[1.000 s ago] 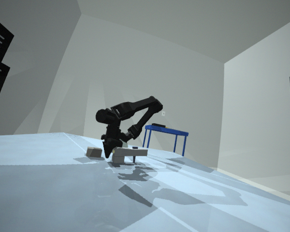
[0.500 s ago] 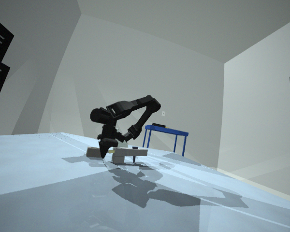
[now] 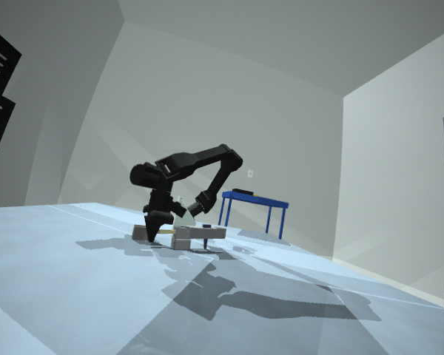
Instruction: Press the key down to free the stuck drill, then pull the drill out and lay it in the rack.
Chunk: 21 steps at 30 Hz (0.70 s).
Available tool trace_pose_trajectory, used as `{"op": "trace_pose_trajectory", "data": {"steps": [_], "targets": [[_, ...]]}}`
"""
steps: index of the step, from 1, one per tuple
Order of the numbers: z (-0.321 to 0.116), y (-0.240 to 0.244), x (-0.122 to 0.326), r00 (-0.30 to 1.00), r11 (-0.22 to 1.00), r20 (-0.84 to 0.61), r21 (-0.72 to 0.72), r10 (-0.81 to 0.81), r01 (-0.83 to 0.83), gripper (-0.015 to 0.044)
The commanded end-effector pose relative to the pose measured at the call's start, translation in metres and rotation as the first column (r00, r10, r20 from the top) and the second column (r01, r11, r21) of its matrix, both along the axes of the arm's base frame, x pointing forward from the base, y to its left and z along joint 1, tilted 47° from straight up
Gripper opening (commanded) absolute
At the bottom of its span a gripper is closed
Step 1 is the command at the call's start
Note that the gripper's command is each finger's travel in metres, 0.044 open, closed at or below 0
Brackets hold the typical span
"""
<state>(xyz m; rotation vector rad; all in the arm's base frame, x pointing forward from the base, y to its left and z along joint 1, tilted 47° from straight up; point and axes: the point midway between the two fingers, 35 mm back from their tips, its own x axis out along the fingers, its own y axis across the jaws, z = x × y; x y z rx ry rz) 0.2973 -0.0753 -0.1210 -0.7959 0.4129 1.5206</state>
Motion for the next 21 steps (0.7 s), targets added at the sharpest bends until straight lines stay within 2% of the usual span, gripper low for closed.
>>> {"op": "trace_pose_trajectory", "data": {"steps": [1,15,21], "targets": [[0.0007,0.0009,-0.0003,1.000,1.000,-0.001,0.001,0.001,-0.001,0.0079],[0.0021,0.0046,-0.0015,1.000,1.000,0.002,-0.002,0.001,-0.001,0.0440],[0.0035,0.0076,-0.0014,1.000,1.000,0.002,-0.001,0.001,-0.001,0.0440]]}}
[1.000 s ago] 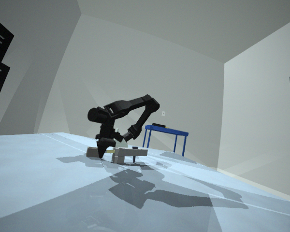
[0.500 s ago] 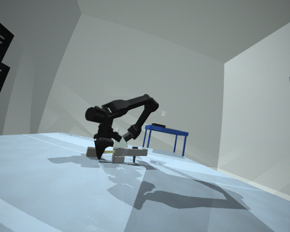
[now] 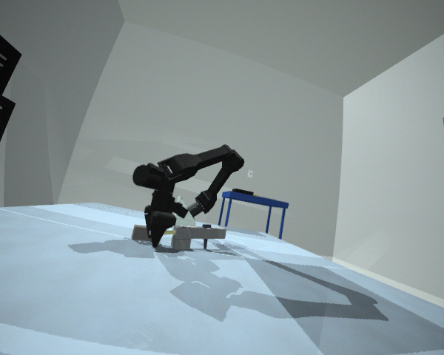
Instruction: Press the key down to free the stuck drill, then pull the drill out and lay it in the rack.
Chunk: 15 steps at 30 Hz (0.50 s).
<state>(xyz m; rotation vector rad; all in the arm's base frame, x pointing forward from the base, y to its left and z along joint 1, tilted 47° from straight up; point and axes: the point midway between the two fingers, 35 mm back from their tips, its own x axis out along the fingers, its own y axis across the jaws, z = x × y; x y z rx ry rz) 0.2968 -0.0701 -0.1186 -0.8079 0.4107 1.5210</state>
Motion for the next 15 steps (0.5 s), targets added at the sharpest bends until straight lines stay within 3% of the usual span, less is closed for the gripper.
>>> {"op": "trace_pose_trajectory", "data": {"steps": [1,15], "targets": [[0.0014,0.0027,-0.0008,1.000,1.000,-0.006,0.005,-0.004,0.004,0.0440],[0.0049,0.0085,-0.0016,1.000,1.000,-0.006,0.006,-0.004,0.004,0.0440]]}}
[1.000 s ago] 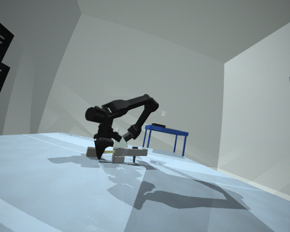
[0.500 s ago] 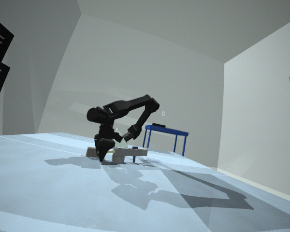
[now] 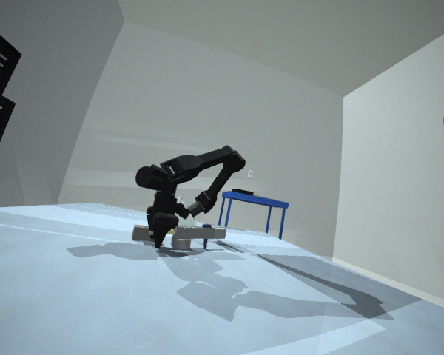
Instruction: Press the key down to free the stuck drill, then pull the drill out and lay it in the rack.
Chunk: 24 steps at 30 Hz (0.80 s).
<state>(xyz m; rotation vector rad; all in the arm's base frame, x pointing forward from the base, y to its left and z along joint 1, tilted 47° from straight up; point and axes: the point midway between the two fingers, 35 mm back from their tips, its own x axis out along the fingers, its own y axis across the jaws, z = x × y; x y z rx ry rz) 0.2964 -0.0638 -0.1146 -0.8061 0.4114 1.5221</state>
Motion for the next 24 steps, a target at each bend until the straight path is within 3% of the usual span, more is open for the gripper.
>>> {"op": "trace_pose_trajectory", "data": {"steps": [1,10,24], "targets": [[0.0012,0.0026,-0.0013,1.000,1.000,-0.004,0.005,-0.004,0.004,0.0440],[0.0027,0.0057,-0.0025,1.000,1.000,-0.005,0.005,-0.004,0.004,0.0440],[0.0021,0.0034,-0.0007,1.000,1.000,0.002,-0.001,0.000,0.000,0.0072]]}}
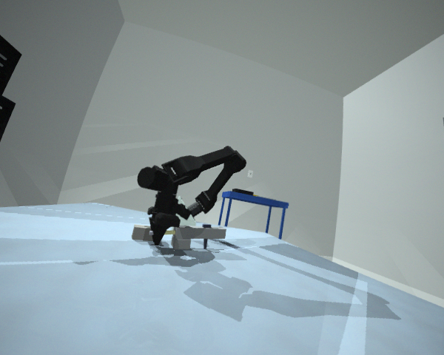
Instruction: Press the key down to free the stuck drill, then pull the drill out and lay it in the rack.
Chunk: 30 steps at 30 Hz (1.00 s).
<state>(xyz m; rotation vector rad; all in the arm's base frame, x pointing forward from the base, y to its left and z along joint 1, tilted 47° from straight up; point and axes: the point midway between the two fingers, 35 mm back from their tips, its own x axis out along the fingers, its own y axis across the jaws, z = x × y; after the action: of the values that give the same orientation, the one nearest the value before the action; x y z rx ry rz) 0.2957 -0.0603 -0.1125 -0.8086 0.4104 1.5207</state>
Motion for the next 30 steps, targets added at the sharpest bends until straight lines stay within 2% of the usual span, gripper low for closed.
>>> {"op": "trace_pose_trajectory", "data": {"steps": [1,8,30], "targets": [[-0.0001,-0.0001,0.0000,1.000,1.000,0.000,0.000,0.000,0.000,0.0046],[-0.0001,-0.0001,0.0000,1.000,1.000,0.000,0.000,0.000,0.000,0.0000],[-0.0017,-0.0047,-0.0013,1.000,1.000,-0.007,0.005,-0.004,0.004,0.0000]]}}
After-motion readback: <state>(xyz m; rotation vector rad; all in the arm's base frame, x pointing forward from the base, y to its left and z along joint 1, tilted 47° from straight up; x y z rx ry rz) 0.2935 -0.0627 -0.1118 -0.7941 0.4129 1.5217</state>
